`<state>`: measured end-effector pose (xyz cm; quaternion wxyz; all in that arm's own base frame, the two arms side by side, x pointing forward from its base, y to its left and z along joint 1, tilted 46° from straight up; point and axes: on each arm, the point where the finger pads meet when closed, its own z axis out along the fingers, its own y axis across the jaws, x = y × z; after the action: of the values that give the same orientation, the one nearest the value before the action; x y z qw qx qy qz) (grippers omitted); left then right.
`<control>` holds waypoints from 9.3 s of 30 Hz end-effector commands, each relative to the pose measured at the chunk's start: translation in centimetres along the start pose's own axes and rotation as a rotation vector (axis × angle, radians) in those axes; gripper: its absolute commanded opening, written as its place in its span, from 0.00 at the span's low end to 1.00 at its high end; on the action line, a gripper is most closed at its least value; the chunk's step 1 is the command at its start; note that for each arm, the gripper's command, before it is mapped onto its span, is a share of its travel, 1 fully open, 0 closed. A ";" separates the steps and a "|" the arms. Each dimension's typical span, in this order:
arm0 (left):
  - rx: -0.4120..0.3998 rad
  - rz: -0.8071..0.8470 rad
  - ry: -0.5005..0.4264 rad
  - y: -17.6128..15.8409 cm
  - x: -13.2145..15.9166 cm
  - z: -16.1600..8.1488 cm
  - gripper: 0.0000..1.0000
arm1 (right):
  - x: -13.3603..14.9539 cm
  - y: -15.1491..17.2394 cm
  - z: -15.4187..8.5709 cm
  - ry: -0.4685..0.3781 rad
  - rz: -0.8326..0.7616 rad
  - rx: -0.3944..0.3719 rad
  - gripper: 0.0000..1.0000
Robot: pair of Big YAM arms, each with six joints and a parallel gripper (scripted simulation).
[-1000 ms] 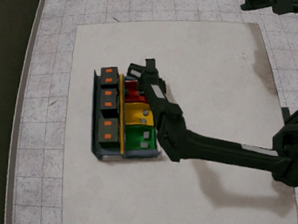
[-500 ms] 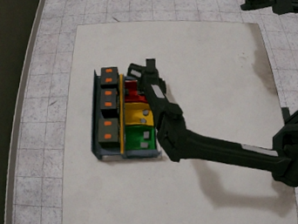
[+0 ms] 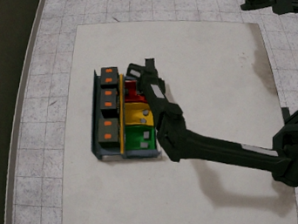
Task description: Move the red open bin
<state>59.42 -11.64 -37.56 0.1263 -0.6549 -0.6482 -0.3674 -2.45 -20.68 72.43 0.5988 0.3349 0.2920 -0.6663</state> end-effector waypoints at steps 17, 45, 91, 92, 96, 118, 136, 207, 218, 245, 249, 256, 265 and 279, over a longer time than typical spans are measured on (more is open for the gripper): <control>-0.003 -0.012 -0.006 0.7 -0.1 0.6 0.90 | -3.9 -0.2 -0.6 -0.056 -0.019 0.005 1.00; -0.009 -0.016 -0.007 1.0 -0.2 0.2 0.00 | -3.9 -0.2 -0.6 -0.056 -0.019 0.005 1.00; -0.017 -0.021 -0.008 1.3 -0.4 -0.6 0.00 | -3.9 -0.2 -0.6 -0.056 -0.019 0.005 1.00; -0.017 -0.021 -0.008 1.3 -0.4 -0.6 0.00 | -3.9 -0.2 -0.6 -0.056 -0.019 0.005 1.00; -0.006 -0.014 -0.007 0.9 -0.2 0.4 0.90 | -3.9 -0.2 -0.6 -0.056 -0.019 0.005 1.00; -0.011 -0.016 -0.007 1.1 -0.3 0.0 0.90 | -3.9 -0.2 -0.6 -0.056 -0.019 0.005 1.00; -0.029 -0.005 -0.016 1.5 -0.8 -2.5 0.90 | -3.9 -0.2 -0.6 -0.056 -0.019 0.005 1.00; -0.024 -0.015 -0.008 1.2 -0.2 -9.7 0.00 | -3.9 -0.2 -0.6 -0.056 -0.019 0.005 1.00; -0.030 -0.013 -0.011 1.3 -0.5 -10.1 0.00 | -3.9 -0.2 -0.6 -0.056 -0.019 0.005 1.00; -0.013 -0.016 -0.005 0.8 0.0 -9.0 0.90 | -3.9 -0.2 -0.6 -0.056 -0.019 0.005 1.00; -0.014 -0.016 -0.006 0.8 -0.1 -9.1 0.90 | -3.9 -0.2 -0.6 -0.056 -0.019 0.005 1.00; -0.016 -0.016 -0.006 0.9 -0.1 -9.2 0.90 | -3.9 -0.2 -0.6 -0.056 -0.019 0.005 1.00; -0.018 -0.016 -0.007 1.0 -0.2 -9.3 0.90 | -3.9 -0.2 -0.6 -0.056 -0.019 0.005 1.00; -0.022 -0.016 -0.009 1.1 -0.3 -9.4 0.90 | -3.9 -0.2 -0.6 -0.056 -0.019 0.005 1.00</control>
<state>56.90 -16.74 -32.01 0.1263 -0.6547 -0.6485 -0.3674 -2.45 -20.68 72.43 0.5988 0.3349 0.2920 -0.6663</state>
